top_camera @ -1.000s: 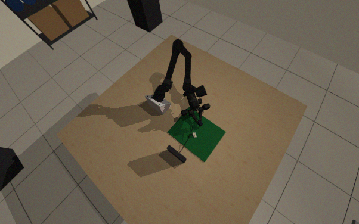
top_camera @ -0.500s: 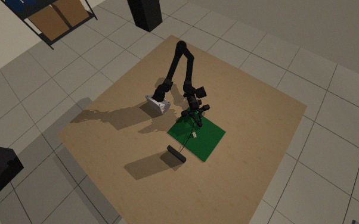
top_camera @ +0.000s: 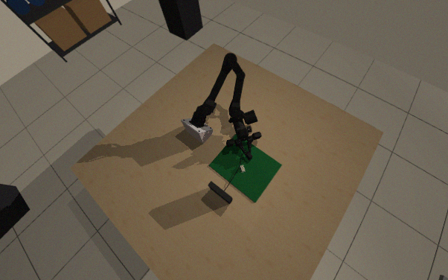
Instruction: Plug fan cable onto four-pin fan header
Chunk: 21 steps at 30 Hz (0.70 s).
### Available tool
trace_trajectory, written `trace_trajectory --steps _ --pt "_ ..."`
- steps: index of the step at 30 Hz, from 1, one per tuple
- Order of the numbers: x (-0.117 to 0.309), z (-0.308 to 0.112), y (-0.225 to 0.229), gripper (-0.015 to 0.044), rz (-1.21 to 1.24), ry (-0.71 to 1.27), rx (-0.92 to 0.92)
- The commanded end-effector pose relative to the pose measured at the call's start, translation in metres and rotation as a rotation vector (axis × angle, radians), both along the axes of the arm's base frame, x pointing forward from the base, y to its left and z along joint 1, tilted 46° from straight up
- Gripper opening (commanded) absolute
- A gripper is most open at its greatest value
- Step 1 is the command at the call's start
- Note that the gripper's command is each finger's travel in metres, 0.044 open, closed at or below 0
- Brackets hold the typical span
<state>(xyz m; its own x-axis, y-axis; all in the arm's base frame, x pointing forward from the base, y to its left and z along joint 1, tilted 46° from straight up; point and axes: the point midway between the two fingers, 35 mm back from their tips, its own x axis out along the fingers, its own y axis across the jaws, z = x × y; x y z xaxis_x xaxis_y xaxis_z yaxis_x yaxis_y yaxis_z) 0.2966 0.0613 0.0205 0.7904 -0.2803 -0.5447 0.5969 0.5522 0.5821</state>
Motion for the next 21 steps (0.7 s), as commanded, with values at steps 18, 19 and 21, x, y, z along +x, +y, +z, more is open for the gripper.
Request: trace_trajectory --steps 18,19,21 --pt "0.0001 -0.0052 0.0054 0.0000 0.000 0.000 0.000" --pt "0.0001 -0.0052 0.0054 0.0000 0.000 0.000 0.000" --pt "0.0001 -0.0052 0.0054 0.0000 0.000 0.000 0.000"
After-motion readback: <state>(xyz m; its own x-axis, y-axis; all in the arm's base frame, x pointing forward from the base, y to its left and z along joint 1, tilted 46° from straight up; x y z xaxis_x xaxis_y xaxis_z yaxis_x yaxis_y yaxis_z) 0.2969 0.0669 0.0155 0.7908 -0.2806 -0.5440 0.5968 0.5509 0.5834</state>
